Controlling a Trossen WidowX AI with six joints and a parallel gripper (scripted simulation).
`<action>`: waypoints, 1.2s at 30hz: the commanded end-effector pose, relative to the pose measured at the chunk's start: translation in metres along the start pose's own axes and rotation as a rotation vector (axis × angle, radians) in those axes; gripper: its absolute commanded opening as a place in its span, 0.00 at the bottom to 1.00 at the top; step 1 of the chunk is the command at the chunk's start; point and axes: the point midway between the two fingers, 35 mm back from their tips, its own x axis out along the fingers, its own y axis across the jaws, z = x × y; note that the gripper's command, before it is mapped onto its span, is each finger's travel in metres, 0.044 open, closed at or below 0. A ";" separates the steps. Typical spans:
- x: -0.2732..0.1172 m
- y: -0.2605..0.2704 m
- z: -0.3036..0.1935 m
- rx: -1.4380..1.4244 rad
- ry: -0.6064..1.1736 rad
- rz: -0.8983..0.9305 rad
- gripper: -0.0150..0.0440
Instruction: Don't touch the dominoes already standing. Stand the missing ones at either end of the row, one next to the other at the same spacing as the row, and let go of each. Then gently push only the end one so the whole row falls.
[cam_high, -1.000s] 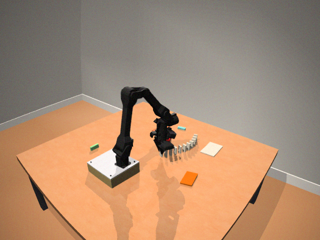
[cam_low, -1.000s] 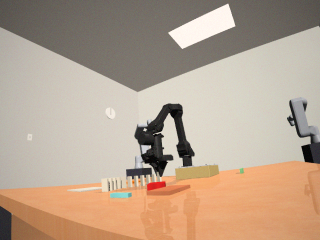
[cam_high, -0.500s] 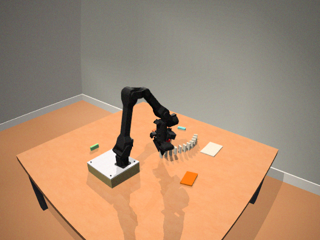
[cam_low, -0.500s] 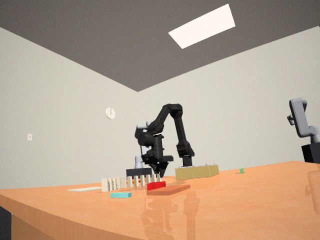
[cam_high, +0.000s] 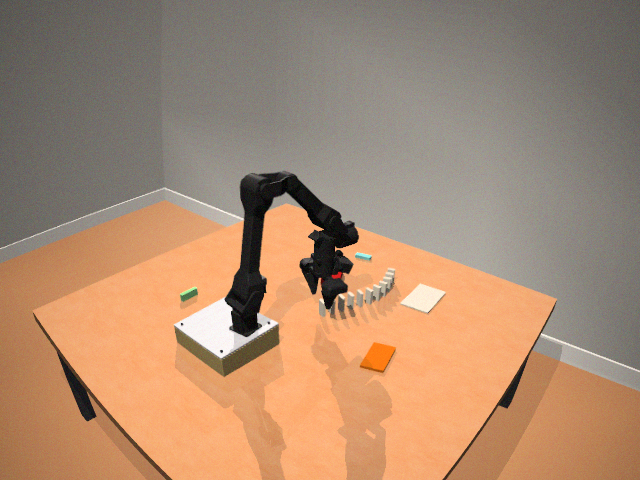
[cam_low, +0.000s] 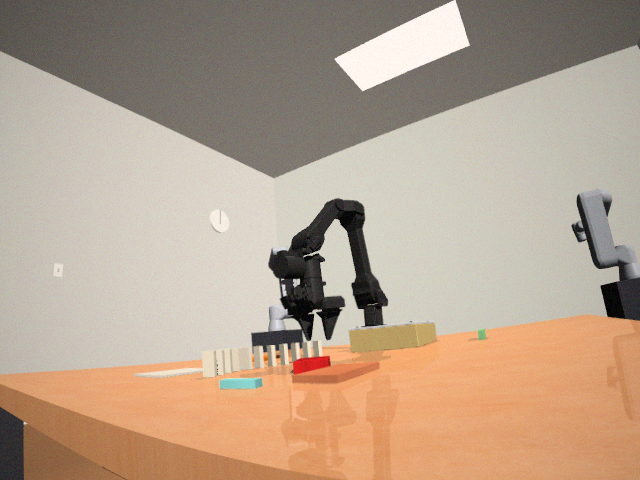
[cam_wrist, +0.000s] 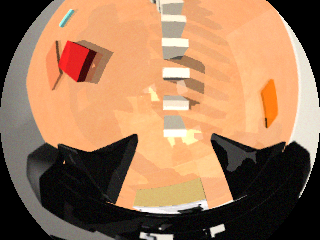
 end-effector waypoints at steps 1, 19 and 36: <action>-0.068 0.002 0.007 0.000 -0.036 0.010 1.00; -0.088 0.000 -0.013 -0.537 -0.036 0.001 0.69; -0.045 0.000 -0.037 -1.566 -0.034 -0.016 0.25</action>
